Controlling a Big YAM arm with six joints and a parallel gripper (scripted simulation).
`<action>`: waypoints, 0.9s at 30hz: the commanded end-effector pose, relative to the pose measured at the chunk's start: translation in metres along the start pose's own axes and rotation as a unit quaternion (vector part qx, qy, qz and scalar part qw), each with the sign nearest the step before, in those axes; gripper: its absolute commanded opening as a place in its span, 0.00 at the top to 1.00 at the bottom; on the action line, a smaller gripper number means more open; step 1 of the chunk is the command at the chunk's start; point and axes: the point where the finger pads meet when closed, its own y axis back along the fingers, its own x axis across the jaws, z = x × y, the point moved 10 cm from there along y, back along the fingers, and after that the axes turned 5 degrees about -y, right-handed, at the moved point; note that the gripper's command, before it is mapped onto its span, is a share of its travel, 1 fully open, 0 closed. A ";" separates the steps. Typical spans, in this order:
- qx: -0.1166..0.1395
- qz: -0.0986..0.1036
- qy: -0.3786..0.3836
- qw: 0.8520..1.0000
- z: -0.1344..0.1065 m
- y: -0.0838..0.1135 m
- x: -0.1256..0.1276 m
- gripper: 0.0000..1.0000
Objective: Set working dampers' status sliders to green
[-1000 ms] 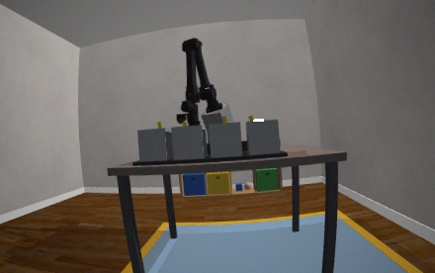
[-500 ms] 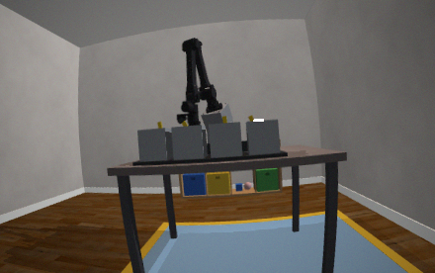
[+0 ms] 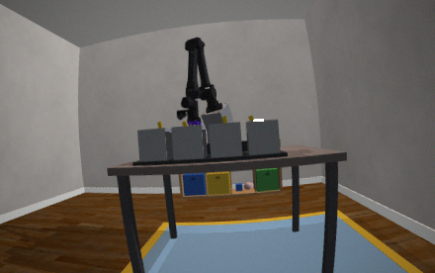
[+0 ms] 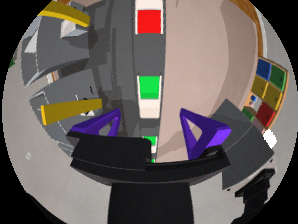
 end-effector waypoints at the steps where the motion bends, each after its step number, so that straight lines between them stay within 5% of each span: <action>1: 0.001 0.002 -0.002 1.000 -0.002 0.017 0.002 0.00; 13: -0.003 0.012 -0.003 1.000 0.001 0.050 0.012 0.00; 27: 0.000 0.000 -0.003 1.000 0.000 0.045 0.007 0.00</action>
